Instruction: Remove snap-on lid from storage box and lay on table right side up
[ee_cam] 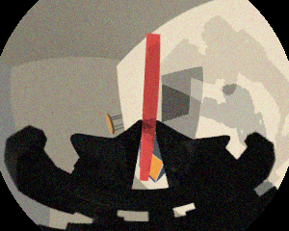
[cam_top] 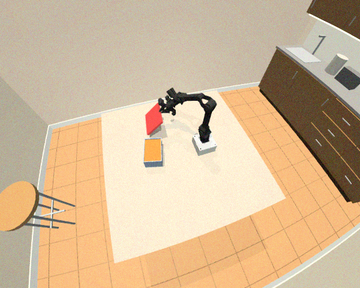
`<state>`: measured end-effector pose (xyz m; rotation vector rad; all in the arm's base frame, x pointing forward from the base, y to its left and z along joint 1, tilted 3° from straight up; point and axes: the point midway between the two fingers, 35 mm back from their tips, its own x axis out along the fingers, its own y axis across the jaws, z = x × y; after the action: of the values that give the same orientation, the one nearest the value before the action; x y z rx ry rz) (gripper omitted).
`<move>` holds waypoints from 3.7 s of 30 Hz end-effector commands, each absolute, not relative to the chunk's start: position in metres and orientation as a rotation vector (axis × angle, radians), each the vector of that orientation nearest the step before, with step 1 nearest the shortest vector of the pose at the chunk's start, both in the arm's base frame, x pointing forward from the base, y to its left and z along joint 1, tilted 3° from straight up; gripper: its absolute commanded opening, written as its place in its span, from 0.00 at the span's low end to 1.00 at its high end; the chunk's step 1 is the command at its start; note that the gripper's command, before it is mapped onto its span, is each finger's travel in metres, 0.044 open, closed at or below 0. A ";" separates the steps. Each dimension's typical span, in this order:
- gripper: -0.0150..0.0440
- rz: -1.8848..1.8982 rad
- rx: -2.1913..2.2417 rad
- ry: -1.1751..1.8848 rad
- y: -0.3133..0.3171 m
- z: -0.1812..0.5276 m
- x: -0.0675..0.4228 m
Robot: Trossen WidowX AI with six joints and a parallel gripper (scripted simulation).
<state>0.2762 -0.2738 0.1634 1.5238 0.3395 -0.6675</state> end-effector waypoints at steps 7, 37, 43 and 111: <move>0.25 -0.664 1.527 0.340 -0.274 0.154 0.277; 0.25 -0.664 1.527 0.340 -0.276 0.130 0.279; 0.25 -0.664 1.527 0.340 -0.276 0.126 0.279; 0.25 -0.664 1.527 0.340 -0.279 0.071 0.281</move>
<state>0.2829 -0.2808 0.0851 1.5023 0.3182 -0.6490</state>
